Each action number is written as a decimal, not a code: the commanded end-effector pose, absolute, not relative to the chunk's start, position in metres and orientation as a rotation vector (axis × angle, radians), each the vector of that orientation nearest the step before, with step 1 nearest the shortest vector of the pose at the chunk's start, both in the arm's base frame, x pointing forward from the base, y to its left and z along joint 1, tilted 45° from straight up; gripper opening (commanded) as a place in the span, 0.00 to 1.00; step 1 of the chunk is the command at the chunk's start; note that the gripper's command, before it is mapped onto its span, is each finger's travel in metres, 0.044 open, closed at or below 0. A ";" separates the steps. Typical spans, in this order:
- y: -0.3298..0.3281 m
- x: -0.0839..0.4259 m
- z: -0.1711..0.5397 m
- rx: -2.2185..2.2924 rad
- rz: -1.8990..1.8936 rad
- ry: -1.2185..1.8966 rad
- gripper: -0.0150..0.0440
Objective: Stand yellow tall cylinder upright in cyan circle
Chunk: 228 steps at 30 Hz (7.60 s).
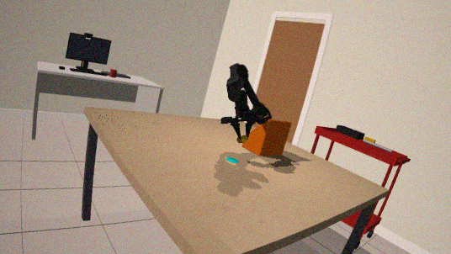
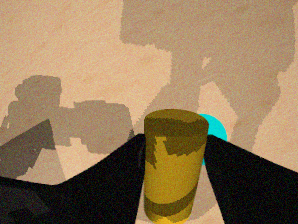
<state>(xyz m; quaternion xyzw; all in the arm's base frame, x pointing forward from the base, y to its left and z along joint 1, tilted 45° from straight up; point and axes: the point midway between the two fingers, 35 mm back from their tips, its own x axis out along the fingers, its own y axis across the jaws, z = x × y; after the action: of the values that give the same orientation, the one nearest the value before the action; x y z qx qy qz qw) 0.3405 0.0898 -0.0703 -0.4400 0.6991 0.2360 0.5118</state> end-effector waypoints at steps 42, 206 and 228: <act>0.088 0.341 -0.078 -0.865 0.754 1.468 0.43; 0.016 0.328 -0.085 -0.731 1.011 0.545 0.43; -0.002 0.328 -0.104 -0.723 1.004 0.564 0.52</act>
<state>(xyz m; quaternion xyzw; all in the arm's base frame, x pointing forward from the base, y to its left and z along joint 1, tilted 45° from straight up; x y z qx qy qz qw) 0.3280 -0.0034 -0.1047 -0.3334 0.2637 0.4615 0.7786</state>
